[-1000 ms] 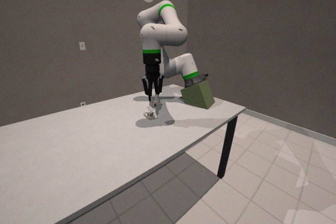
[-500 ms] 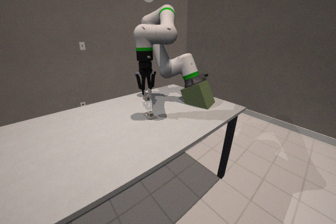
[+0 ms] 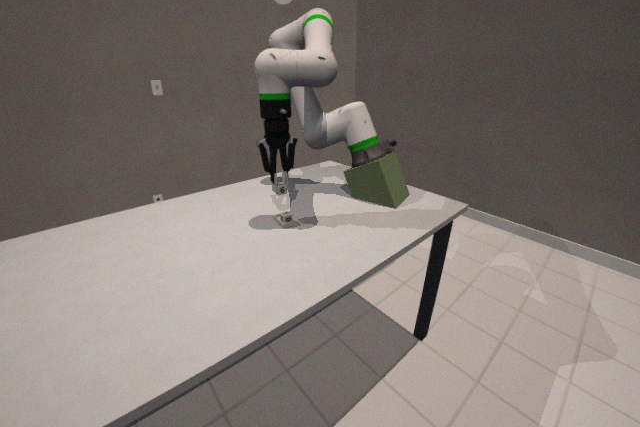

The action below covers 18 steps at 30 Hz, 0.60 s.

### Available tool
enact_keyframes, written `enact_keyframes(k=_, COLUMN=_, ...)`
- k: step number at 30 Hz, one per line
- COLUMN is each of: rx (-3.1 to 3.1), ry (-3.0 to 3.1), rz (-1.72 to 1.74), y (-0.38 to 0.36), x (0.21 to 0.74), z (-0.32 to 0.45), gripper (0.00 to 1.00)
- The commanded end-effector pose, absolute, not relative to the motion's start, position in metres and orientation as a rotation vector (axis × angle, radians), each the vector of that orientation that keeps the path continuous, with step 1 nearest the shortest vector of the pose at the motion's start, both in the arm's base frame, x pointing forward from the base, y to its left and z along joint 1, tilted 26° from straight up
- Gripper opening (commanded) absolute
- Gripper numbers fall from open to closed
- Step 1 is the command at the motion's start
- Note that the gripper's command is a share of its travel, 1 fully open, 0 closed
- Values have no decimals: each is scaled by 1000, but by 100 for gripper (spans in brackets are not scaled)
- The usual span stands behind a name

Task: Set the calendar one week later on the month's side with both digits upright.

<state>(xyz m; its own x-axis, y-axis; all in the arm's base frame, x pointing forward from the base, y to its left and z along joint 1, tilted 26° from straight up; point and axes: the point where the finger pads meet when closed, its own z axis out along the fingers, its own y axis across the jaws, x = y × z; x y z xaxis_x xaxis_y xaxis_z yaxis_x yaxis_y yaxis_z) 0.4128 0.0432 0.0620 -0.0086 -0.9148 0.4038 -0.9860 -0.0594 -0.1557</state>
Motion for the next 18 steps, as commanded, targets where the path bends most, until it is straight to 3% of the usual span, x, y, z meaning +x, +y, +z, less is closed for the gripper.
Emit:
enact_keyframes(k=1, rx=2081, ry=-2026, rz=608, y=40, x=415, z=54, gripper=17)
enact_keyframes(k=18, rx=2081, ry=-2026, rz=608, y=23, x=423, z=16, gripper=17)
